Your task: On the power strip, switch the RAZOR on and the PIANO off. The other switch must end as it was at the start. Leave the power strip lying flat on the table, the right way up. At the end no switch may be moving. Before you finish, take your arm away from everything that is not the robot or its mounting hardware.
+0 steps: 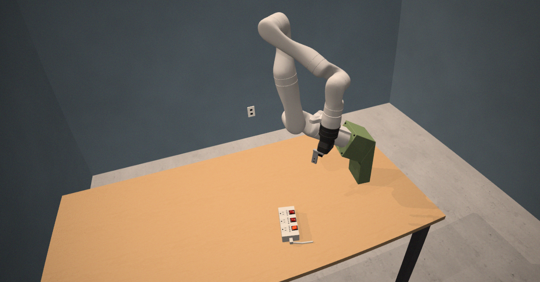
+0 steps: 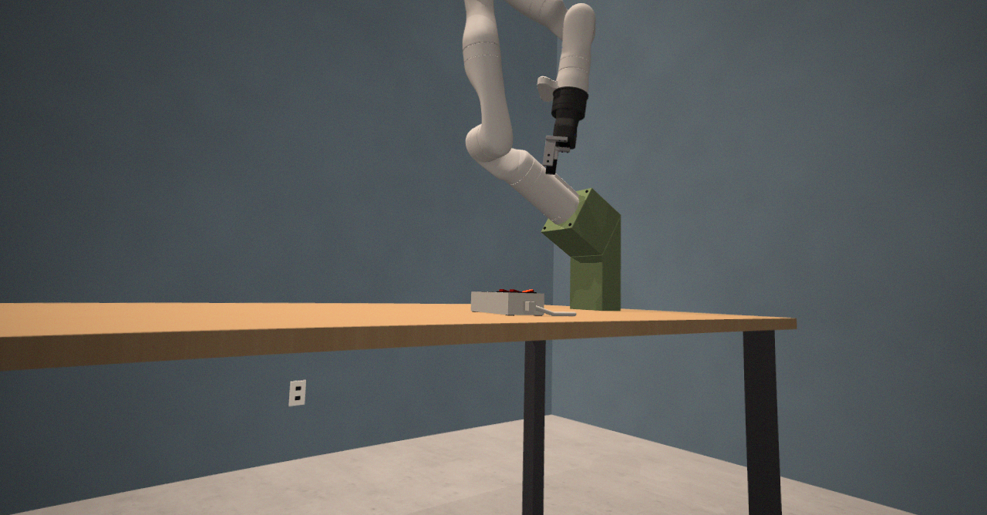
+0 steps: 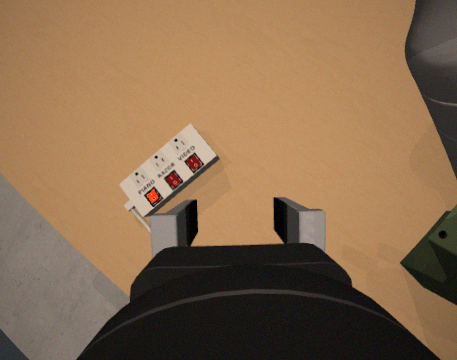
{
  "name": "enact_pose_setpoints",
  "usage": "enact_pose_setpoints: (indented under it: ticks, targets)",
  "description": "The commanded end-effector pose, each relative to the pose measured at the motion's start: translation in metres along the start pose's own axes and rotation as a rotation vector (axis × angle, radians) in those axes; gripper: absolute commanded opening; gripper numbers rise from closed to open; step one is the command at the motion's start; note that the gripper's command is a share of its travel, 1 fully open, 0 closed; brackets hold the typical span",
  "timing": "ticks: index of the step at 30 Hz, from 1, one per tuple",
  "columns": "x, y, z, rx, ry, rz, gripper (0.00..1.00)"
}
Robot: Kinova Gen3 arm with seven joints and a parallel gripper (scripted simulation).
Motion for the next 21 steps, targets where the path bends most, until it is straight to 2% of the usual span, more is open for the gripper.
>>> enact_pose_setpoints:
  ticks: [1, 2, 3, 11, 12, 20, 21]
  targets:
    - [0.0, 0.0, 0.001, 0.002, 0.003, 0.002, 1.0]
    - [0.0, 0.0, 0.001, 0.002, 0.003, 0.002, 1.0]
    - [-0.008, 0.0, 0.009, 0.002, 0.005, -0.025, 1.0]
    - [-0.008, 0.0, 0.009, 0.002, 0.005, -0.025, 1.0]
    - [-0.016, -0.001, 0.017, 0.001, 0.007, -0.052, 1.0]
    - [-0.016, -0.001, 0.017, 0.001, 0.007, -0.052, 1.0]
    - [-0.023, -0.001, 0.026, 0.0, 0.009, -0.079, 1.0]
Point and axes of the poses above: the point where the finger pads meet when closed, its own z axis out along the fingers, its own x axis across the jaws, y = z × x, the point moved 1 cm from there along -z, back along the fingers, and after that the axes turned 13 degrees about -z, right-handed, at the moved point
